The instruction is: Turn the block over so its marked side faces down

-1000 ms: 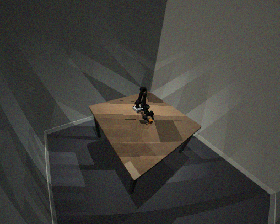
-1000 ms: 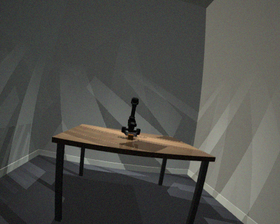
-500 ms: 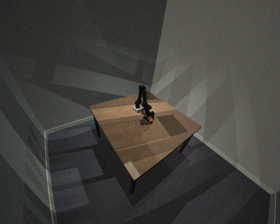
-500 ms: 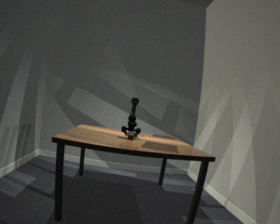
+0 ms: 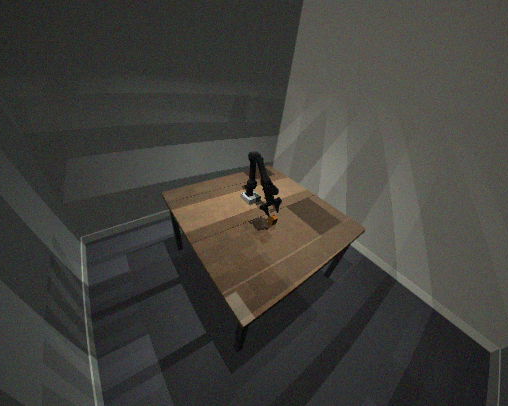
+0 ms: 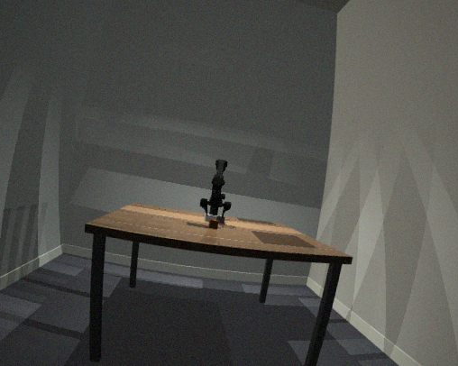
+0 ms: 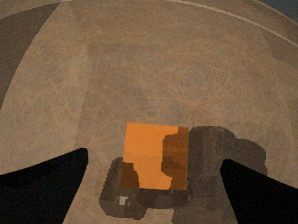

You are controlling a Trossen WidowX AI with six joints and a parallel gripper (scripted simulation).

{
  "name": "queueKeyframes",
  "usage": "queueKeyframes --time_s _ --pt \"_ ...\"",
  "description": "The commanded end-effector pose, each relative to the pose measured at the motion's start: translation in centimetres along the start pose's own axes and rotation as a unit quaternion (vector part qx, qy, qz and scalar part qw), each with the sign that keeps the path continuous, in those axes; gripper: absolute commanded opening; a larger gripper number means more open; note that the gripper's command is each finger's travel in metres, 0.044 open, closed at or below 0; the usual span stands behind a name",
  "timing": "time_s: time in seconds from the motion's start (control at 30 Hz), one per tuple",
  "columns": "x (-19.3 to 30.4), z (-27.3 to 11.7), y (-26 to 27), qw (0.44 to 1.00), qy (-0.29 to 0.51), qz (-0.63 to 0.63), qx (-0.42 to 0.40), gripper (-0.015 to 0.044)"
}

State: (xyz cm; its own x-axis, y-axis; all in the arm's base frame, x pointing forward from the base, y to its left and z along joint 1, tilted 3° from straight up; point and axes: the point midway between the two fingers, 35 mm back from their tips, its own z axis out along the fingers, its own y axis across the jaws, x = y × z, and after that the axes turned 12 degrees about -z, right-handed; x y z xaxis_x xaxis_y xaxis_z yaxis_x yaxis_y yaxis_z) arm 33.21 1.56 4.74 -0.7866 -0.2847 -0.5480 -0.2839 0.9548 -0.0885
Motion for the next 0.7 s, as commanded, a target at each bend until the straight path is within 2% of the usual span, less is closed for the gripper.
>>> queueKeyframes --time_s 0.0,0.2,0.67 --pt "-0.7 -2.7 -0.1 1.0 0.024 -0.006 -0.002 0.044" --pt "-0.9 -2.6 -0.1 0.999 0.035 -0.005 -0.004 0.044" --pt "-4.6 -2.6 -1.0 0.962 0.267 -0.003 -0.052 0.044"
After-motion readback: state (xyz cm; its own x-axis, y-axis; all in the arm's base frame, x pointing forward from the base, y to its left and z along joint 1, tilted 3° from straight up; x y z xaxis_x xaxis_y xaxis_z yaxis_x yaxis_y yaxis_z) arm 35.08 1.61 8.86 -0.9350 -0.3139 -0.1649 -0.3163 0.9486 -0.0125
